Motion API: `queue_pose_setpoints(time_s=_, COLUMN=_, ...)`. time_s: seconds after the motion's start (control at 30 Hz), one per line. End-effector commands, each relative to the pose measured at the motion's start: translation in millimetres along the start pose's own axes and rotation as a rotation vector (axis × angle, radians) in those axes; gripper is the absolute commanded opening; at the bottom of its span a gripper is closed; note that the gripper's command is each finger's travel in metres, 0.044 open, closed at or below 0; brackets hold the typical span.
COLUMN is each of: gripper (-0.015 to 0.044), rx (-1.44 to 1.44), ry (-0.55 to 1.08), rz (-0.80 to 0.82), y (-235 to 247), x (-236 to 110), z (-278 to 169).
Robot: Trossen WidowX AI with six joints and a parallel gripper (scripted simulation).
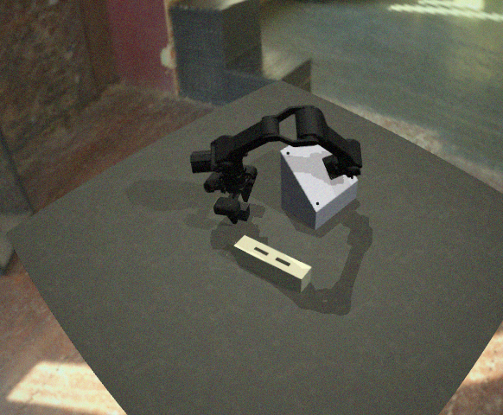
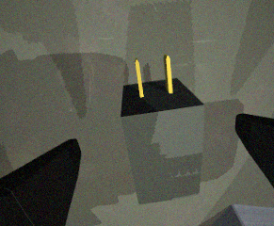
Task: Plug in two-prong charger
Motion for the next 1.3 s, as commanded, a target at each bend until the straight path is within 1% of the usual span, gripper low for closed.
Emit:
queue_pose_setpoints(time_s=0.0, gripper=0.0440, rx=0.004, ry=0.003, rz=0.004, y=0.0, x=6.0, z=-0.5)
queue_pose_setpoints(time_s=0.07, gripper=0.0440, rx=0.004, ry=0.003, rz=0.004, y=0.0, x=8.1, z=-0.5)
queue_pose_setpoints(time_s=0.47, gripper=0.0125, rx=0.000, ry=0.001, rz=0.000, y=-0.1, x=4.7, z=0.0)
queue_pose_setpoints(time_s=0.63, gripper=0.0092, rx=0.000, ry=0.001, rz=0.000, y=-0.1, x=4.7, z=0.0)
queue_pose_setpoints(time_s=0.73, gripper=0.0013, rx=0.000, ry=0.000, rz=0.000, y=0.1, x=-0.4, z=0.0)
queue_pose_setpoints(time_s=0.77, gripper=0.0000, rx=0.001, ry=0.000, rz=0.000, y=0.1, x=-3.7, z=-0.1)
queue_pose_setpoints(time_s=1.03, gripper=0.0000, rx=0.004, ry=0.001, rz=0.003, y=-3.5, x=-46.8, z=-7.0)
queue_pose_setpoints(time_s=1.27, gripper=0.0000, rx=-0.022, ry=-0.002, rz=0.000, y=-1.7, x=-49.6, z=-11.6)
Point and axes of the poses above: the point midway between the two fingers, 35 mm back from their tips, its own x axis out along the fingers, its own y axis across the jaws, z = x × y, the point moved 3 cm from there along -x, back along the fingers, and after that the axes turned 12 degrees about x, right-handed, at the moved point
